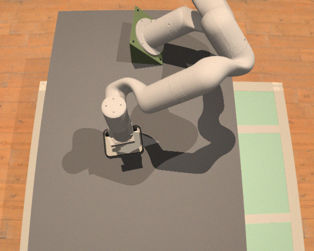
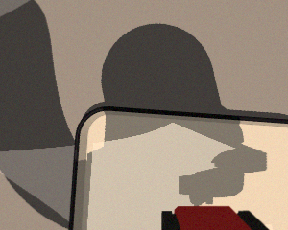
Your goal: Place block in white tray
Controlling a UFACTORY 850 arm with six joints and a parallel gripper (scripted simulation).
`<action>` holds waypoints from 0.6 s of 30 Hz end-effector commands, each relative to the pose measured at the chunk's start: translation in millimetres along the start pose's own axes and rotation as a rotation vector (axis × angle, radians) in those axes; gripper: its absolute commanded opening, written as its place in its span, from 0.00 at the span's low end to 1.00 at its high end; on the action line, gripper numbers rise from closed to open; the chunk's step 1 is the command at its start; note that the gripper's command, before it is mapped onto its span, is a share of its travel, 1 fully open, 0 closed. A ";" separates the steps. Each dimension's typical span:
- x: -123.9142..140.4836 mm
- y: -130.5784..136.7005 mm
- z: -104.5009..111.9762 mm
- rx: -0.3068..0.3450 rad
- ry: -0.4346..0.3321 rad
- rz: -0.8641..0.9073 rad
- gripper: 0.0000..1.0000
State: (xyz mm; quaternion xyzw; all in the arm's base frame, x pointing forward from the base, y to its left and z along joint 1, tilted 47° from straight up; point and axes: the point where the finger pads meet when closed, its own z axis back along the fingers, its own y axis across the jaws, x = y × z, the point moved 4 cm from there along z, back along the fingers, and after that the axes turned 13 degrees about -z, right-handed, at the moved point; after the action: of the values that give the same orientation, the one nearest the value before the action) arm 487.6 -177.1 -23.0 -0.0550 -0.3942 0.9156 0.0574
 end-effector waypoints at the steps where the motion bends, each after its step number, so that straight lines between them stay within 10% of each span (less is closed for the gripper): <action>1: -0.6 0.3 0.4 0.001 0.001 0.000 0.00; 18: -1.4 1.7 -27.7 0.003 0.001 0.000 0.00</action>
State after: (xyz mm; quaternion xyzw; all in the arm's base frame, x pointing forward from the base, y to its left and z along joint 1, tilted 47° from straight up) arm 491.3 -160.6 -40.4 -0.0543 -0.3936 0.9158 0.0577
